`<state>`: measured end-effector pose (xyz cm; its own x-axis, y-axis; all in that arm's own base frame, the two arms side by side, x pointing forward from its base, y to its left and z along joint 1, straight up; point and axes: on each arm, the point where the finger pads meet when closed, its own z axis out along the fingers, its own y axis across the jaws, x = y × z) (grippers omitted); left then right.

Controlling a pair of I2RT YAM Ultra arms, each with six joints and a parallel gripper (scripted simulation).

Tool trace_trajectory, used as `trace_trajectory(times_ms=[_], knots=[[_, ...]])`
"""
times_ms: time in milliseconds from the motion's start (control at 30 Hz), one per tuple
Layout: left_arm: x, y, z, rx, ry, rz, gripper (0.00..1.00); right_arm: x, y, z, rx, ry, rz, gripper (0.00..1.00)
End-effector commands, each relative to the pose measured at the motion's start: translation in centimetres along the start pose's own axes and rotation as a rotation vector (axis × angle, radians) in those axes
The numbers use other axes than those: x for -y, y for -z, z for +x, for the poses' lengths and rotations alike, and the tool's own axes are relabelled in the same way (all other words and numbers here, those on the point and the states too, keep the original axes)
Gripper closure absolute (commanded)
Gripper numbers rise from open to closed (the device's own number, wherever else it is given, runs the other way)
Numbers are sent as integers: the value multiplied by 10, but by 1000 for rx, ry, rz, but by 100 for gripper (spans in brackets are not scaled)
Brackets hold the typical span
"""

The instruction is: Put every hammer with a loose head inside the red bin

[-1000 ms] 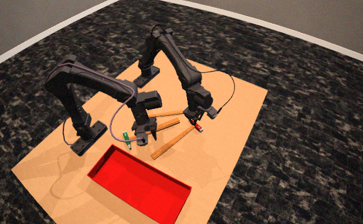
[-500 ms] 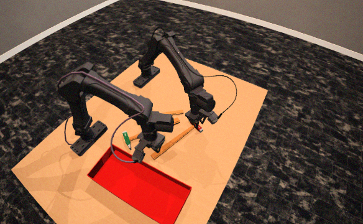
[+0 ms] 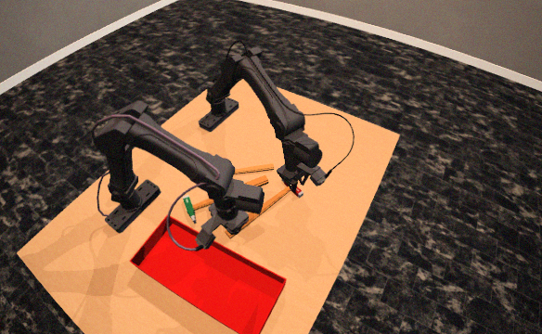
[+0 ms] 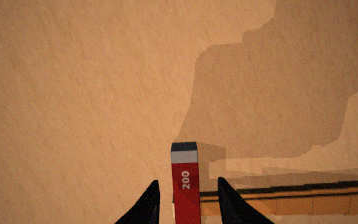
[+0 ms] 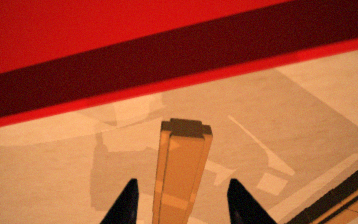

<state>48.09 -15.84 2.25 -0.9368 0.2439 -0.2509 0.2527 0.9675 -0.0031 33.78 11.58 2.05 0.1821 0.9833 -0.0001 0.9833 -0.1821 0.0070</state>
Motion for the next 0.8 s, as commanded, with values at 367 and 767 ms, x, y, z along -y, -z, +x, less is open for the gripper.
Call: trace_trajectory(times_ms=[367, 767], knots=[[-5, -17, -14, 30, -5, -3, 58, 0, -21, 1, -2, -12, 9, 48], [-5, -20, -14, 30, -4, -3, 58, 2, -25, 0, 3, -12, 17, 48]])
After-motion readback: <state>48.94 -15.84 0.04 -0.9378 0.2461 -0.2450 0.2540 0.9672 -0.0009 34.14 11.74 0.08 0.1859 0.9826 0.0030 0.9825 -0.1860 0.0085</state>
